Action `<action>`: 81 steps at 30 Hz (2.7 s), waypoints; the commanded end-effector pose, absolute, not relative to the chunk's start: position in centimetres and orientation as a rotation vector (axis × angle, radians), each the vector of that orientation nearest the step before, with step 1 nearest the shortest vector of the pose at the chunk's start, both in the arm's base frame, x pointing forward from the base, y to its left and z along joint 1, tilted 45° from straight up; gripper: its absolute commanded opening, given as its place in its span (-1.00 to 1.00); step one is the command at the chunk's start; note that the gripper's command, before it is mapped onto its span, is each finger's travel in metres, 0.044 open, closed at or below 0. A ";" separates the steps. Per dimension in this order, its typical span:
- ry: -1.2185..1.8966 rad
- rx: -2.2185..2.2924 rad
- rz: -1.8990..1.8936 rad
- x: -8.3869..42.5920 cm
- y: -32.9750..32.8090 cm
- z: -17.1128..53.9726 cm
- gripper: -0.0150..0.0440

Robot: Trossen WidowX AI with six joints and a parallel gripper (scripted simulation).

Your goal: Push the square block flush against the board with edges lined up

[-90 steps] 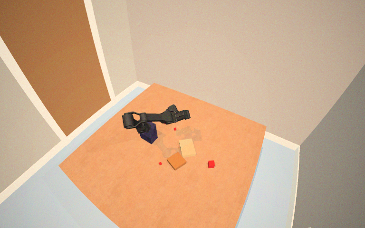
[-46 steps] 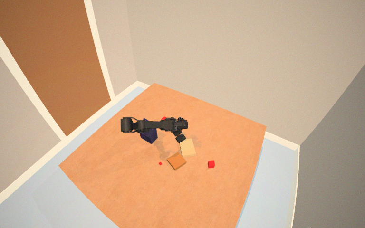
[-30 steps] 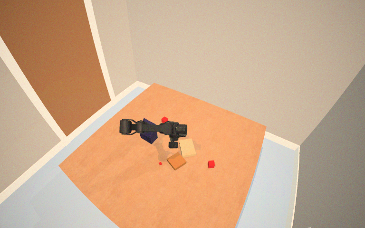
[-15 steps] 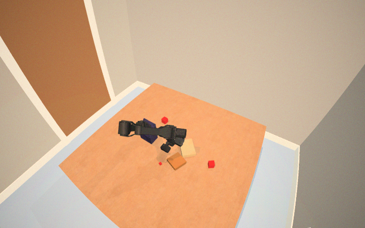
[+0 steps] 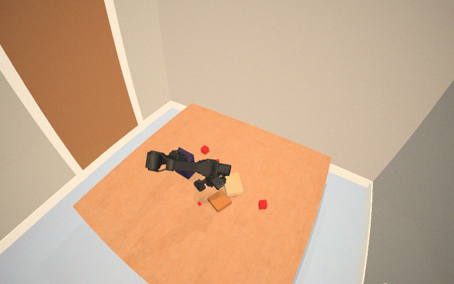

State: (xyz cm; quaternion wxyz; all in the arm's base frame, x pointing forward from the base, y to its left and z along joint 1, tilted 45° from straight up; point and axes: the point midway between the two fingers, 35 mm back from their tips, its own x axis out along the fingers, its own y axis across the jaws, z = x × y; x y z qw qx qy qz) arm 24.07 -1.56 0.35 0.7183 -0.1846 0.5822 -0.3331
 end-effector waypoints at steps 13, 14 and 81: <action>1.274 -0.401 -0.757 24.7 -5.6 -3.3 -0.49; 1.274 -0.401 -0.757 24.7 -5.6 -3.2 -0.49; 1.272 -0.399 -0.756 29.8 -6.3 -1.9 -0.49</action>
